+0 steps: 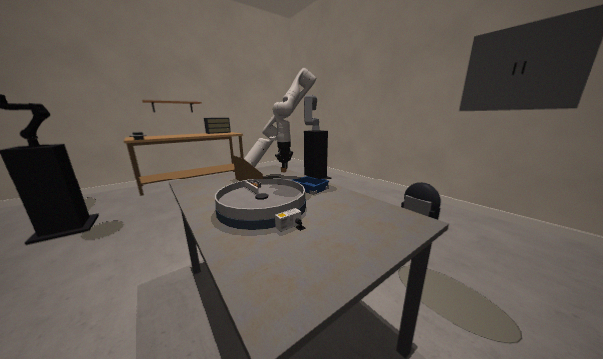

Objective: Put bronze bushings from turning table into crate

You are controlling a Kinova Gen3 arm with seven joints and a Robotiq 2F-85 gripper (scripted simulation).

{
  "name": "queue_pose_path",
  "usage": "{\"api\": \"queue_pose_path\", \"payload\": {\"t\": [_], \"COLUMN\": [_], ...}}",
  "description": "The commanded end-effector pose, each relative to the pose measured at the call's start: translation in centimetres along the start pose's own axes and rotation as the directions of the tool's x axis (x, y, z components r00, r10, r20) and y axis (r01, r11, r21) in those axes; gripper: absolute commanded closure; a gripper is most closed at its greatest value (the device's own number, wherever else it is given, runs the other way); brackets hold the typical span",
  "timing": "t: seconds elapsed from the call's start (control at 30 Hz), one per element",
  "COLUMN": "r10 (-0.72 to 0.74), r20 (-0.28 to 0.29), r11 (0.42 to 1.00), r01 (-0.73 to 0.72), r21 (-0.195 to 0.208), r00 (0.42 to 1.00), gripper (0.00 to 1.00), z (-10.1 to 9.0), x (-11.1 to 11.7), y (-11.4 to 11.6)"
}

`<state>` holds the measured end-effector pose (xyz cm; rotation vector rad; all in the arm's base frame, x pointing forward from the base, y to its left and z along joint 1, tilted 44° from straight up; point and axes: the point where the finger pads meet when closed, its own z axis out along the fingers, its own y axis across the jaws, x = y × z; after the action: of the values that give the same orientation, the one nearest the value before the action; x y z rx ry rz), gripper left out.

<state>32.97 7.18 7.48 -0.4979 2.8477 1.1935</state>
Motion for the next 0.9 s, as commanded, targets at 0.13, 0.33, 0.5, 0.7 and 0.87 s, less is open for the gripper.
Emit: {"api": "queue_pose_path", "payload": {"t": [0.13,0.33,0.5,0.7,0.87], "r10": [-0.015,-0.013,-0.013,-0.013,-0.012], "r20": [0.004,0.004,0.004,0.004,0.003], "r11": [1.0,1.0,1.0,1.0,1.0], "r01": [0.014,0.013,0.013,0.013,0.012], "r21": [0.01,0.009,0.009,0.009,0.009], "r00": [1.0,1.0,1.0,1.0,1.0], "gripper": [1.0,1.0,1.0,1.0,1.0], "z": [-0.3,-0.3,-0.2,-0.2,-0.2], "x": [-0.3,-1.0,-1.5,-1.5,-1.9], "y": [0.3,3.3,5.3,5.3,7.3]}}
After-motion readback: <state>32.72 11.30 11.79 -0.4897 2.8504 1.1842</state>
